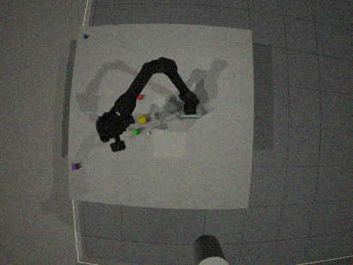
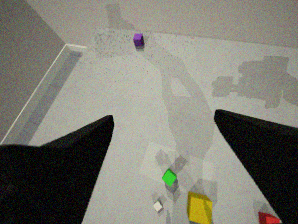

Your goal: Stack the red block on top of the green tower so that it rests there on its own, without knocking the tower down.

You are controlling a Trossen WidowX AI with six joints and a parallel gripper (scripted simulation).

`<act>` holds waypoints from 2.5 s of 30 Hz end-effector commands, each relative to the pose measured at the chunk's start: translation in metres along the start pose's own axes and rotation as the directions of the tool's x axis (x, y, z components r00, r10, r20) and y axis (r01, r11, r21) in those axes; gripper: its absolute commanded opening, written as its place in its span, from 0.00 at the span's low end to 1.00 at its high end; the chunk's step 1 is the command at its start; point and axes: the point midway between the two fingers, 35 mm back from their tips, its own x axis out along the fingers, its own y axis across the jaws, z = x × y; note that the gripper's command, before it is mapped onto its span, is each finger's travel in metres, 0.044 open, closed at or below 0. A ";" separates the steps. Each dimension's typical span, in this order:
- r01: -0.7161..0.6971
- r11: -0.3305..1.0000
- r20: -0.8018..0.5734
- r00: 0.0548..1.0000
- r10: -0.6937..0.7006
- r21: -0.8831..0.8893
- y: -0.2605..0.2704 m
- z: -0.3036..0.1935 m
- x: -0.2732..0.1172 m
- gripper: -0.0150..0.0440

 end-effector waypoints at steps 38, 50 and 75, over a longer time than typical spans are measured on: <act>0.248 0.968 -0.700 0.697 -0.154 0.034 -0.234 -0.253 0.028 1.00; 0.248 0.968 -0.700 0.697 -0.154 0.034 -0.236 -0.262 0.038 1.00; 0.249 0.968 -0.700 0.697 -0.156 0.033 -0.240 -0.278 0.052 1.00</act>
